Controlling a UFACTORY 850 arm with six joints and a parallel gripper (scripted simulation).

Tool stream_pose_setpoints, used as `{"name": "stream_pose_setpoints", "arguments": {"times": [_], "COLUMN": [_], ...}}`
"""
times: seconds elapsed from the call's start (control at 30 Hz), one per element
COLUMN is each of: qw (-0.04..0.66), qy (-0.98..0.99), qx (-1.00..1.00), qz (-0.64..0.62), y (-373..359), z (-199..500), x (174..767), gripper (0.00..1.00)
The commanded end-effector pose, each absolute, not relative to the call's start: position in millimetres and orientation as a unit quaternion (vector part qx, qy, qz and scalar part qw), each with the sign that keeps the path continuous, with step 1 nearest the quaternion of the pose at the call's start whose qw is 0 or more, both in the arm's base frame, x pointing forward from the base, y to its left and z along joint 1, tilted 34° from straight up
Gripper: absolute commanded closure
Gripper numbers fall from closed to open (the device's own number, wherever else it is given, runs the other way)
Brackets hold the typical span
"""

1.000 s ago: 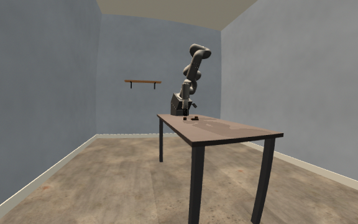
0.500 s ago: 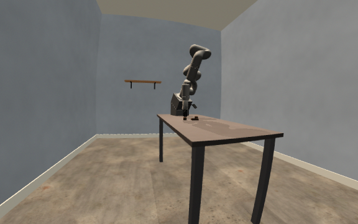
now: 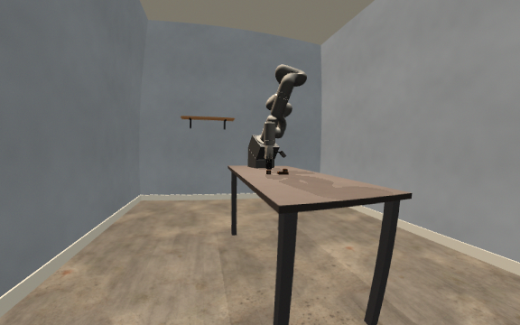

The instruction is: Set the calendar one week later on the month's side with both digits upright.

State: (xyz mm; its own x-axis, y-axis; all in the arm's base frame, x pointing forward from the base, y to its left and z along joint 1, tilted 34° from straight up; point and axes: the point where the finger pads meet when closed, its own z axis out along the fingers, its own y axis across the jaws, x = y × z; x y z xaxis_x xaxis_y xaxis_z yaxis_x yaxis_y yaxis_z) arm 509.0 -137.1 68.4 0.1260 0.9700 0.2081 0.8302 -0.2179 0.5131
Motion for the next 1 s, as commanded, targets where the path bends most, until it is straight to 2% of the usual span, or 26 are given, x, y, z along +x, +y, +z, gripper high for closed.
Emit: {"name": "stream_pose_setpoints", "arguments": {"times": [0.0,0.97], "qw": [0.138,0.138], "qy": [0.61,0.61], "qx": [0.738,0.738], "qz": [0.255,0.255], "y": [-137.3,-136.7], "z": [68.8,64.3], "x": [509.2,512.2], "gripper": [0.53,0.53]}}
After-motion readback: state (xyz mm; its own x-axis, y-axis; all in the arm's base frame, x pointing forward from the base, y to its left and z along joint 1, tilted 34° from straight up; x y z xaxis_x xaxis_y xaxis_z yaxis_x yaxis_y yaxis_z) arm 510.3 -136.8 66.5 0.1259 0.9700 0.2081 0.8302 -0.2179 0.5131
